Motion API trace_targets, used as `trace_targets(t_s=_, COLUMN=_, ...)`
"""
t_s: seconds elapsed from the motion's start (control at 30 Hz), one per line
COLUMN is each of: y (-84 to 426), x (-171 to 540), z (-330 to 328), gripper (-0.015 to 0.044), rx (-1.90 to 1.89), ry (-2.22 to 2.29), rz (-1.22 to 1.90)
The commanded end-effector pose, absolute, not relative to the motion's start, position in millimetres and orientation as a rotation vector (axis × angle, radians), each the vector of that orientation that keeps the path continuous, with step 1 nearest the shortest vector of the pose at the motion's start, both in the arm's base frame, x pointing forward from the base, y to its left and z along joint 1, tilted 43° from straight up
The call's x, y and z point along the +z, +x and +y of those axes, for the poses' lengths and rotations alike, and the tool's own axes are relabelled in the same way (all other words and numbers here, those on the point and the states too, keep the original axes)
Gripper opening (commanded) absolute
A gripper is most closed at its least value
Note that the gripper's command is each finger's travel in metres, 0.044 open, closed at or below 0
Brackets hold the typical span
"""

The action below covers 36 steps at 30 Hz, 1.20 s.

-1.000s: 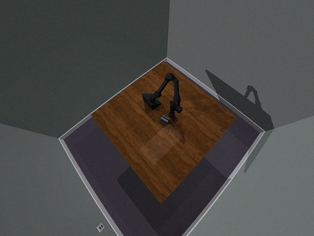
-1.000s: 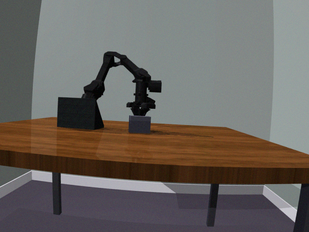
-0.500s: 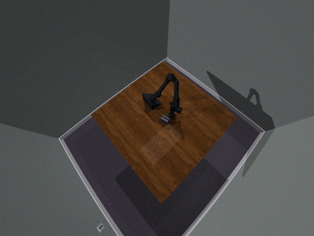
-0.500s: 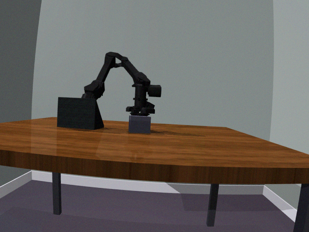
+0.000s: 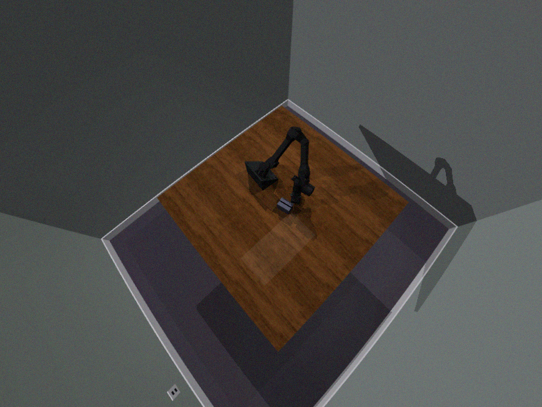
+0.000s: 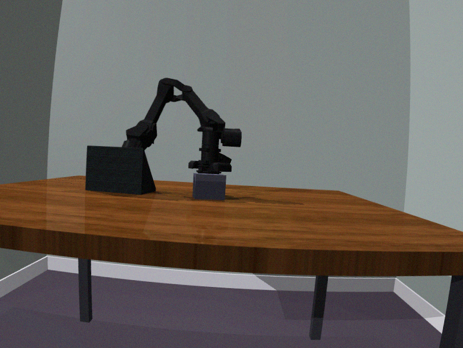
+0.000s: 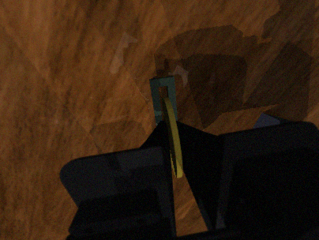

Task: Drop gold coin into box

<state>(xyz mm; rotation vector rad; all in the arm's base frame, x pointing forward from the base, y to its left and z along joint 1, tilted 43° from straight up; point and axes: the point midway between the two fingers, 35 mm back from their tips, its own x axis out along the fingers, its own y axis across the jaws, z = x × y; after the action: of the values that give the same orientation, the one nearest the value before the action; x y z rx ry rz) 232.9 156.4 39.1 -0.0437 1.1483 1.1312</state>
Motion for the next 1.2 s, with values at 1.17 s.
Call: trace_targets(t_s=1.17, y=240, x=92, z=105, gripper=0.0000, rx=1.121, ry=-0.050, rz=1.158)
